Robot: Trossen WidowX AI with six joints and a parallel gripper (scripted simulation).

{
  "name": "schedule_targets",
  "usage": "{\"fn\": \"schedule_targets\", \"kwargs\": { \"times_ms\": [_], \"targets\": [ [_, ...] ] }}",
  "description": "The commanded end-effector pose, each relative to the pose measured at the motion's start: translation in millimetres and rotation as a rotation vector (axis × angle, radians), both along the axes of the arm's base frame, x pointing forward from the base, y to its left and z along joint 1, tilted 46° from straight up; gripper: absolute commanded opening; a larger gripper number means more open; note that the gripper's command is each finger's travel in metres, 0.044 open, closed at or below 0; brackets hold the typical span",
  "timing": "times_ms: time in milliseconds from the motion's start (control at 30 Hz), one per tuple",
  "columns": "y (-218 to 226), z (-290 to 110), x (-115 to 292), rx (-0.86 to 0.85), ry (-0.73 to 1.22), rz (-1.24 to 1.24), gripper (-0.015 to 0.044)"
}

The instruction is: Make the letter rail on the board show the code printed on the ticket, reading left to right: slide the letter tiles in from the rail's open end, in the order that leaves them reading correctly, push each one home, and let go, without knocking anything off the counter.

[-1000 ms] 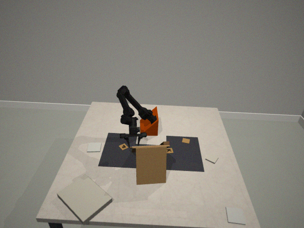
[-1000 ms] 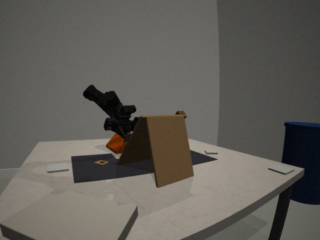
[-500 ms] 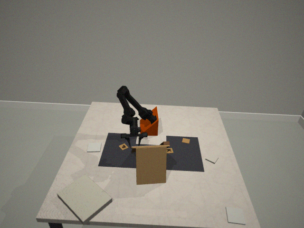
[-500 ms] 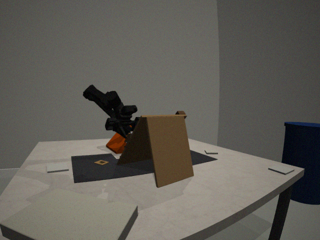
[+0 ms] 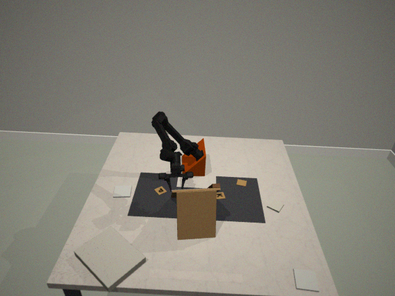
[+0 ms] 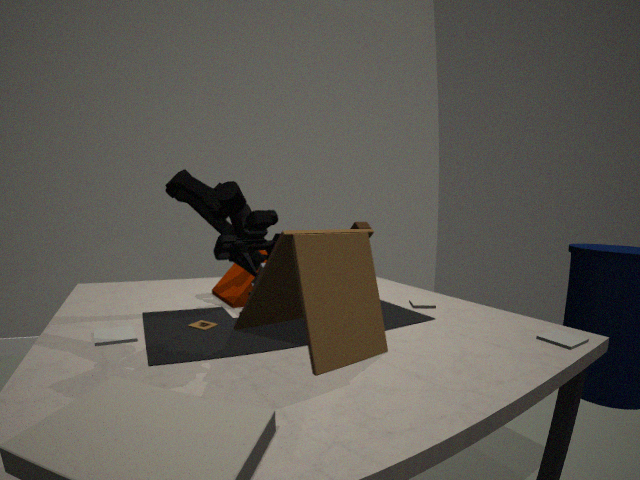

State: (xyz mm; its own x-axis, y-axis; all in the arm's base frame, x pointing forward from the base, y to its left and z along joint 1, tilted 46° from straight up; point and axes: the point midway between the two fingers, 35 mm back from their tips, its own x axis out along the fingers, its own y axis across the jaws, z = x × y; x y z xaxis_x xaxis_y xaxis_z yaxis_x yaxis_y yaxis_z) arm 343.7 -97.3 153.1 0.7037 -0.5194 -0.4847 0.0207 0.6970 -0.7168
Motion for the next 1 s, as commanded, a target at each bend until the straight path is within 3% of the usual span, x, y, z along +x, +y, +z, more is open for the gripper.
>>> {"fn": "schedule_targets", "kwargs": {
  "times_ms": [0, 433, 800, 967],
  "targets": [
    [2.1, -4.8, -0.2, 0.003, 0.003, -0.004, 0.0],
    [6.2, -10.3, -0.3, 0.003, 0.004, -0.004, 0.0],
    [8.4, -6.8, -3.1, 0.003, 0.004, -0.003, 0.0289],
    [11.3, -3.4, -7.0, 0.004, 0.004, -0.004, 0.0295]
  ]
}}
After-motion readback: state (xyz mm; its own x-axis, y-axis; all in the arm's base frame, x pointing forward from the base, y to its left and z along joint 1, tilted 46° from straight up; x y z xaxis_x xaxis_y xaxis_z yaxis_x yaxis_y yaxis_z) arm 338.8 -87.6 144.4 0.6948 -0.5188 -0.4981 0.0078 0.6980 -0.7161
